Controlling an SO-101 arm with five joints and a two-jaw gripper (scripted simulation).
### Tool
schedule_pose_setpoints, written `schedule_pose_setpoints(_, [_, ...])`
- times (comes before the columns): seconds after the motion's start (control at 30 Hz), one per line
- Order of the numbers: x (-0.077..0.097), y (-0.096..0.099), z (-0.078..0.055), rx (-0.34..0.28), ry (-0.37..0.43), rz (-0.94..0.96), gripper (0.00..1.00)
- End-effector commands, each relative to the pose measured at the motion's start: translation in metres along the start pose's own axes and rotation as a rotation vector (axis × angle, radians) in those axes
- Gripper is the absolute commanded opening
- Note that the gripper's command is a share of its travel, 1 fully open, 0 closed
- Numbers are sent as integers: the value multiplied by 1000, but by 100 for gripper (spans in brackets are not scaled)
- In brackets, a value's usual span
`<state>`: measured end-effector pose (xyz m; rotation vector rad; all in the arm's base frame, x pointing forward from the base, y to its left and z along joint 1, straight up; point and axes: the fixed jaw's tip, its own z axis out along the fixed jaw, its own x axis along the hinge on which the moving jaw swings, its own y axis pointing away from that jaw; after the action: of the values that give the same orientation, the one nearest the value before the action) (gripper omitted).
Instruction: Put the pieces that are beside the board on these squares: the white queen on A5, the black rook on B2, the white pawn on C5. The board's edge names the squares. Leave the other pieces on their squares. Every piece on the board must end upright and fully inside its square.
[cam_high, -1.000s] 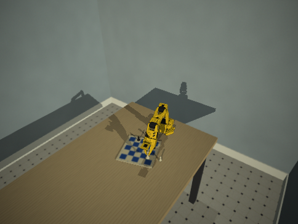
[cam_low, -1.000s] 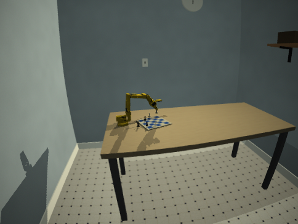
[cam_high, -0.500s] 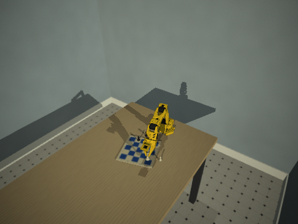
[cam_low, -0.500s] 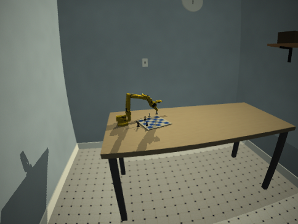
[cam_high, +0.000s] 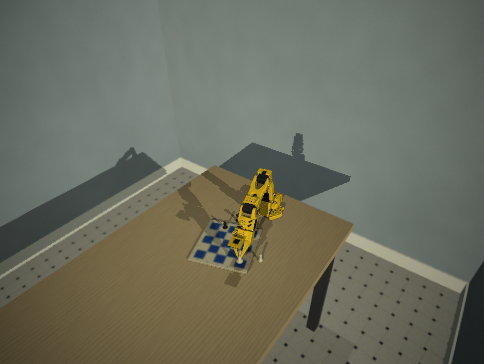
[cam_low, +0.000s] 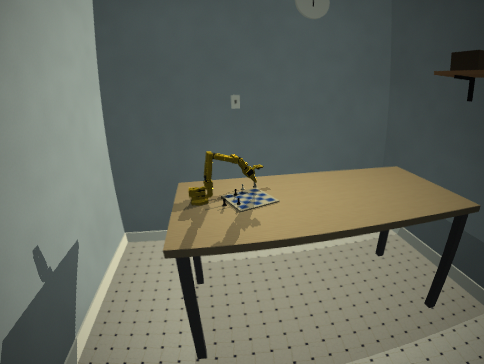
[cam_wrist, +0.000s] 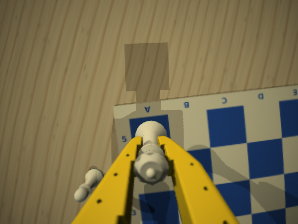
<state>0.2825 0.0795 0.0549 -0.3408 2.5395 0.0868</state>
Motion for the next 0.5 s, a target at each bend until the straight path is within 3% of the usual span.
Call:
schedule_pose_setpoints(0.0, [8,3,6,-6,27,2,0])
schedule_pose_setpoints(0.47, [9,3,8,-6,27,2,0])
